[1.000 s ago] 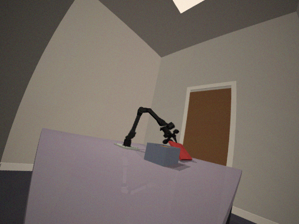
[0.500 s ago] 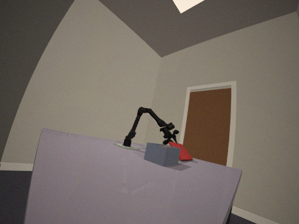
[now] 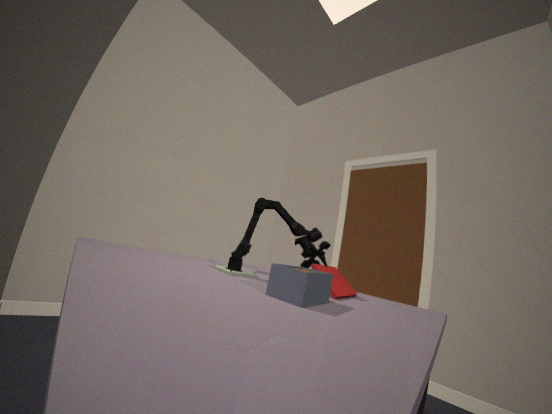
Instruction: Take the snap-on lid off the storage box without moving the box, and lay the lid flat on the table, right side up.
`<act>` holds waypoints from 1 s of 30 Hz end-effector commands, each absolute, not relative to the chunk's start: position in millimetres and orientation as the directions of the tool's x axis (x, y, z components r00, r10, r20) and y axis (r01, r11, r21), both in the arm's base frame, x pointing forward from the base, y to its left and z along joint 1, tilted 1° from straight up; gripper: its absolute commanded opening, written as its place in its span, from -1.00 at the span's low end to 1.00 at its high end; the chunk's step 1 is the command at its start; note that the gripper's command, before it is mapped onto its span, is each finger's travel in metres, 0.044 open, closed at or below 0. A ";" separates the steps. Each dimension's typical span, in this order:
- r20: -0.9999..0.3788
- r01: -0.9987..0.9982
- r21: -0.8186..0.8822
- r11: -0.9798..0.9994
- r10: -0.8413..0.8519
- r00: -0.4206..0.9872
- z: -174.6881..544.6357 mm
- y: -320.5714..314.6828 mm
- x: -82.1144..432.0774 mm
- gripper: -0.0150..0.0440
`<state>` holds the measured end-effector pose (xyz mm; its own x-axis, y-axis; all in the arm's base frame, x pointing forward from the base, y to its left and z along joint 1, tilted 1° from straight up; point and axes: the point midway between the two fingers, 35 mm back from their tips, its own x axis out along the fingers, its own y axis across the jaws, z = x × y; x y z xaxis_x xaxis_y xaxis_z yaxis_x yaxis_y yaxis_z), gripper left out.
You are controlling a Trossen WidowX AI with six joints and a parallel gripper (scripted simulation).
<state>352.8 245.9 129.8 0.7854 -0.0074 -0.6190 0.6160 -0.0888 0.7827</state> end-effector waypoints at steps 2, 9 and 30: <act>-0.641 0.639 0.767 -0.067 -0.018 0.767 113.2 244.0 349.5 -0.49; -0.641 0.639 0.767 -0.067 -0.018 0.767 107.6 244.2 349.5 -0.49; -0.641 0.639 0.766 -0.067 -0.018 0.767 90.7 244.8 349.5 -0.49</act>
<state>353.2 249.3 112.0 0.7931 0.0013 -0.6092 0.6065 -0.0950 0.7894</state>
